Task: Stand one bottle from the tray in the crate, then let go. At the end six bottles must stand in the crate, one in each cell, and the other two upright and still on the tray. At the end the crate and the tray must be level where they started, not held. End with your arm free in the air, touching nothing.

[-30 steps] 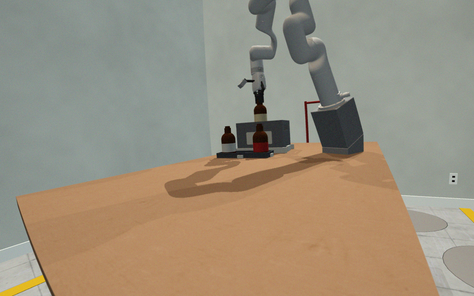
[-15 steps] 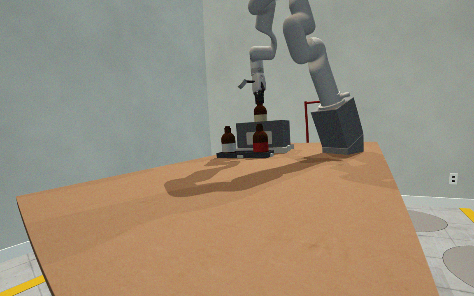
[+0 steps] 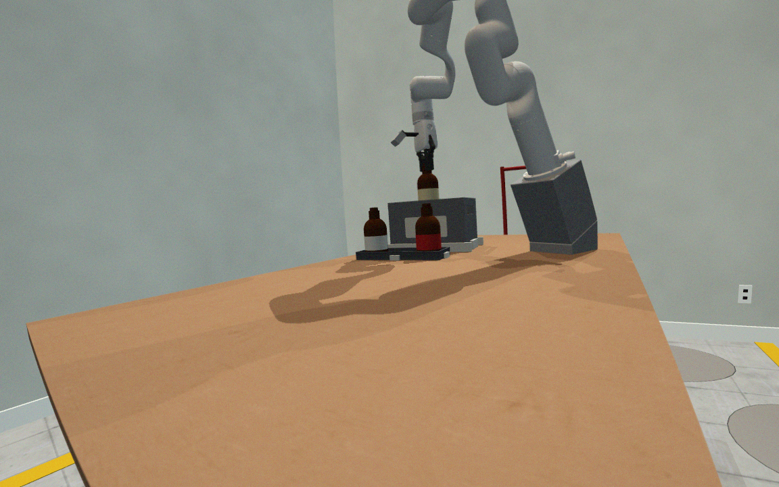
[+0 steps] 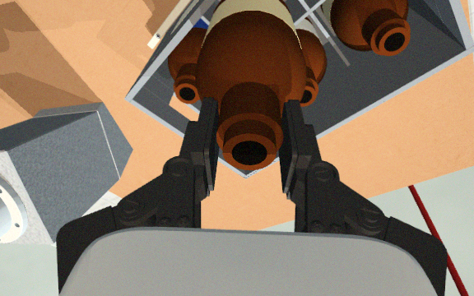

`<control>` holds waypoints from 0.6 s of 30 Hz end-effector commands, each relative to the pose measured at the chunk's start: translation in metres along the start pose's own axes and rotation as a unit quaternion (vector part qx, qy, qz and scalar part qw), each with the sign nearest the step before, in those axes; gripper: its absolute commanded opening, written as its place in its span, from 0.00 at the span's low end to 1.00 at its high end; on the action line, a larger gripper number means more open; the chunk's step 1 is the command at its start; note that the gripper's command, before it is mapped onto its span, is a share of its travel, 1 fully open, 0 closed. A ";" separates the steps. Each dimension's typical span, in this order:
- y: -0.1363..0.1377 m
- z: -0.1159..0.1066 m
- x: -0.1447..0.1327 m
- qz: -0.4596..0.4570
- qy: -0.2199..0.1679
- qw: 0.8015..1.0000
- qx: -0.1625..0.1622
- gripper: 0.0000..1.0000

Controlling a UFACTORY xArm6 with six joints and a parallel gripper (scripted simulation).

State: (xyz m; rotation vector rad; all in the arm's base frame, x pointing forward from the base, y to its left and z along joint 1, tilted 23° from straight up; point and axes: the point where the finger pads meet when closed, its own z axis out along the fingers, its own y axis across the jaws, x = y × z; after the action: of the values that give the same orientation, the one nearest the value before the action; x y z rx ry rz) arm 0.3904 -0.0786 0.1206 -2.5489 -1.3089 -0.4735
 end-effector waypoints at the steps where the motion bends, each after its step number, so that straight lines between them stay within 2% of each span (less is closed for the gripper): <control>1: 0.001 -0.001 0.001 0.000 0.000 1.000 -0.002 0.00; 18: 0.001 0.010 0.001 0.000 0.000 1.000 -0.002 0.00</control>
State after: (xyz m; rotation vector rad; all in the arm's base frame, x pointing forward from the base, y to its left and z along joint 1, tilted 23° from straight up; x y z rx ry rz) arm 0.3917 -0.0761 0.1140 -2.5489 -1.3089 -0.4733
